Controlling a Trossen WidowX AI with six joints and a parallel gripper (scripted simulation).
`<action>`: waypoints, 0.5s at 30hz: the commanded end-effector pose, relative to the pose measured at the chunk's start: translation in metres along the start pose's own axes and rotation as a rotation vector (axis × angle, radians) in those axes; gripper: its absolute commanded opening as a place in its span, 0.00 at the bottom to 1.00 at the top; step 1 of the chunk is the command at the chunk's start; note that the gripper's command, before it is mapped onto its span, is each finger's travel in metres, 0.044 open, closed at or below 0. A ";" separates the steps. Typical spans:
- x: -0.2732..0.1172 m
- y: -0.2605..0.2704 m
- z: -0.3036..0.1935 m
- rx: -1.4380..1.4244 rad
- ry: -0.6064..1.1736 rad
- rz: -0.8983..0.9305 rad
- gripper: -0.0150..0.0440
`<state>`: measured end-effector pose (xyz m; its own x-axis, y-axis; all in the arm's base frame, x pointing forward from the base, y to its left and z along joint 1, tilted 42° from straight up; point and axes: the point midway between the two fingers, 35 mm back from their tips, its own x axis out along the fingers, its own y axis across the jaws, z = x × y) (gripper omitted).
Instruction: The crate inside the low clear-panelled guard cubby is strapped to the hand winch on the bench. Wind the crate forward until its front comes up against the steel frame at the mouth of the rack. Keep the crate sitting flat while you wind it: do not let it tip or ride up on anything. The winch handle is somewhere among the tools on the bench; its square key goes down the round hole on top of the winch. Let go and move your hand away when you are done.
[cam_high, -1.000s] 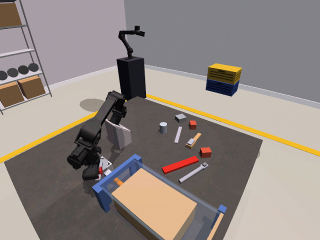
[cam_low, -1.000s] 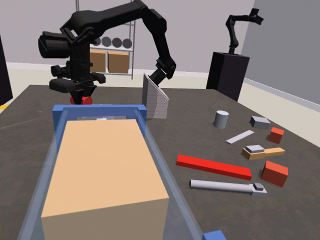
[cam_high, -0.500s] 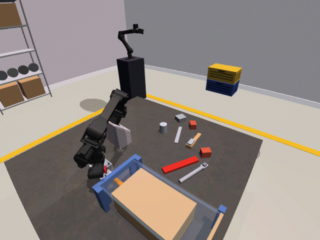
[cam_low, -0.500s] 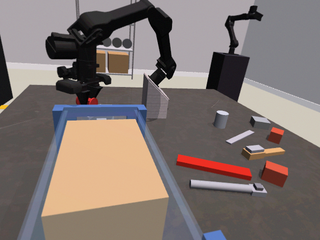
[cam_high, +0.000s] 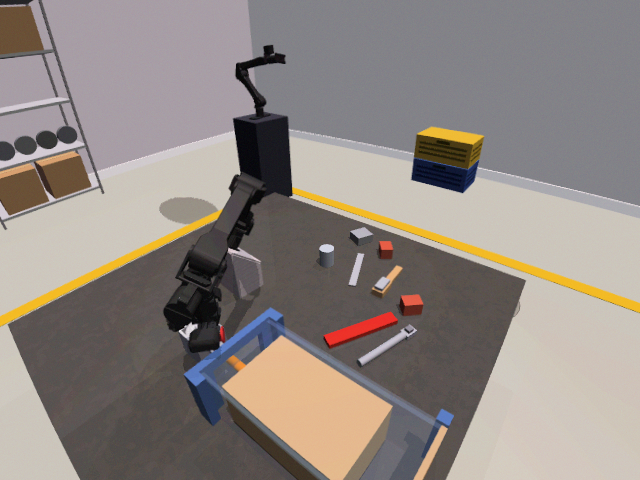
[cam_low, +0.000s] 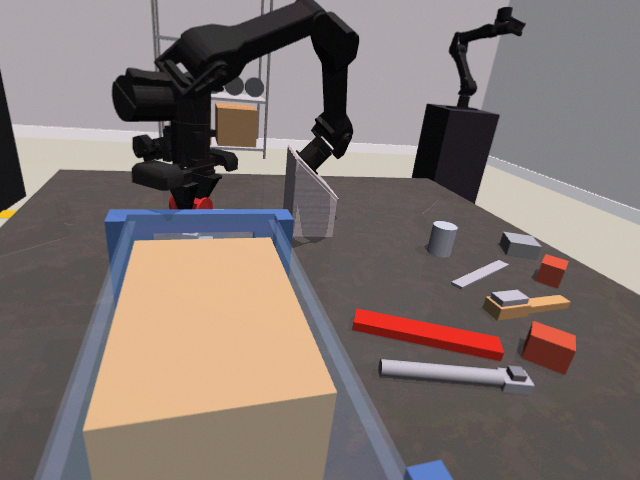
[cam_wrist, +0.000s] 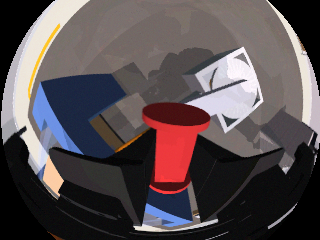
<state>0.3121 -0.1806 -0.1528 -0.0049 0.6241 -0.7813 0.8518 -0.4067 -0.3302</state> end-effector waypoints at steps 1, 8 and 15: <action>0.003 -0.009 -0.017 0.001 0.022 -0.021 0.25; 0.003 -0.015 -0.024 0.001 0.023 -0.022 0.25; 0.002 -0.023 -0.032 0.001 0.024 -0.023 0.25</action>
<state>0.3112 -0.1654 -0.1400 0.0034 0.6210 -0.7838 0.8539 -0.4097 -0.3209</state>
